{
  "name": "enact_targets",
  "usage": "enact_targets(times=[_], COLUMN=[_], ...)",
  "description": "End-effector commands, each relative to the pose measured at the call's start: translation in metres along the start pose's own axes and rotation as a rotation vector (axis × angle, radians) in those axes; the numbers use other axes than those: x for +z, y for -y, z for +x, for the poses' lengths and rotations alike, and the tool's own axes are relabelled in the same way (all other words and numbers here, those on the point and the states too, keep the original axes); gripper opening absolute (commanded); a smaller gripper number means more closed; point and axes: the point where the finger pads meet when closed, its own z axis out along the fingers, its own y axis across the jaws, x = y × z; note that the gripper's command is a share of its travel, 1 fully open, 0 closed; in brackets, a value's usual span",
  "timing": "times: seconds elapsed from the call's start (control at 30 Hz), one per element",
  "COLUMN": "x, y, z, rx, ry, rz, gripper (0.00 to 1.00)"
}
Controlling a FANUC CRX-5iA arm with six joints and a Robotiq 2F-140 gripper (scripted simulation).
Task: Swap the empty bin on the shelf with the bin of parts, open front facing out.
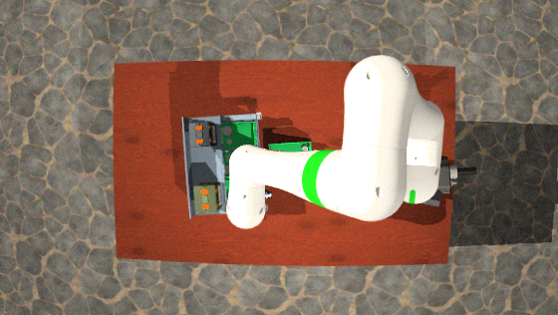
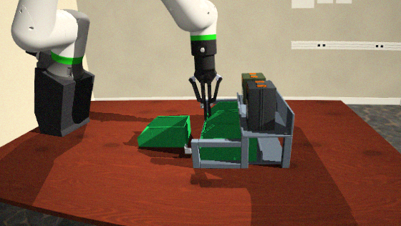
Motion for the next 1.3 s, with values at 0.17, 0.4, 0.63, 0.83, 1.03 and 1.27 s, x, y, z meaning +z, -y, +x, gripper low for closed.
enact_targets(times=[0.17,0.4,0.63,0.83,1.03,1.27], x=[-0.001,-0.004,-0.009,-0.013,-0.015,-0.015], y=[-0.001,-0.001,-0.001,-0.001,-0.001,-0.001], z=[0.000,0.000,0.000,0.000,0.000,0.000], rx=[0.000,0.000,0.000,0.000,0.000,0.000], ry=[0.000,0.000,0.000,0.000,0.000,0.000], rz=[-0.001,-0.001,-0.001,-0.001,-0.001,-0.001], gripper=[0.10,0.10,0.10,0.10,0.10,0.10])
